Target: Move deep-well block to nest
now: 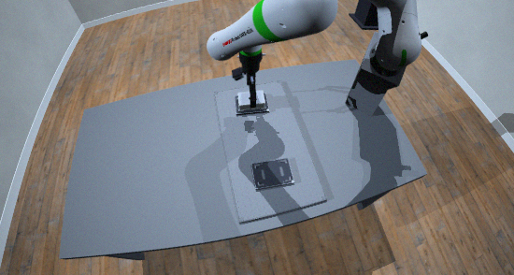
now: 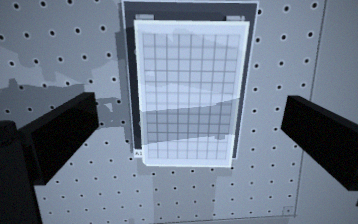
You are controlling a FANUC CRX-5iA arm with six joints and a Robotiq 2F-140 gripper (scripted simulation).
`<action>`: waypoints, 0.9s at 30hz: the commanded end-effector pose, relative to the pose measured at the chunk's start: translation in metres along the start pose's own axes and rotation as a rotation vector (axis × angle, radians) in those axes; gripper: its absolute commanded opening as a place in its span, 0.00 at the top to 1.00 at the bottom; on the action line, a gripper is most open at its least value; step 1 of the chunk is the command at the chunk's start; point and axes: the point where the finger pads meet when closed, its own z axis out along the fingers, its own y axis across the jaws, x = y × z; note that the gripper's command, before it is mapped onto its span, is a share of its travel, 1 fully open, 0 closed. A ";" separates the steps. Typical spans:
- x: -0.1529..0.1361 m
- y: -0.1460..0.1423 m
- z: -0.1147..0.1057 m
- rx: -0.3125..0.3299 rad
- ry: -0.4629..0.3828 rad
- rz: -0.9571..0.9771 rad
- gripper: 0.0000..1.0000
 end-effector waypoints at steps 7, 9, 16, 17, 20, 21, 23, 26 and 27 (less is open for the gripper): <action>0.001 0.000 -0.025 -0.001 0.001 0.000 0.00; 0.001 0.000 -0.030 -0.001 0.001 0.000 0.00; 0.001 0.000 -0.039 -0.001 0.001 0.000 0.00; 0.001 0.000 -0.039 -0.001 0.001 0.000 0.00; 0.001 0.000 -0.039 -0.001 0.001 0.000 0.00; 0.001 0.000 -0.039 -0.001 0.001 0.000 0.00; 0.001 0.000 -0.039 -0.001 0.001 0.000 0.00; 0.001 0.000 -0.039 -0.001 0.001 0.000 0.00; 0.001 0.000 -0.039 -0.001 0.001 0.000 0.00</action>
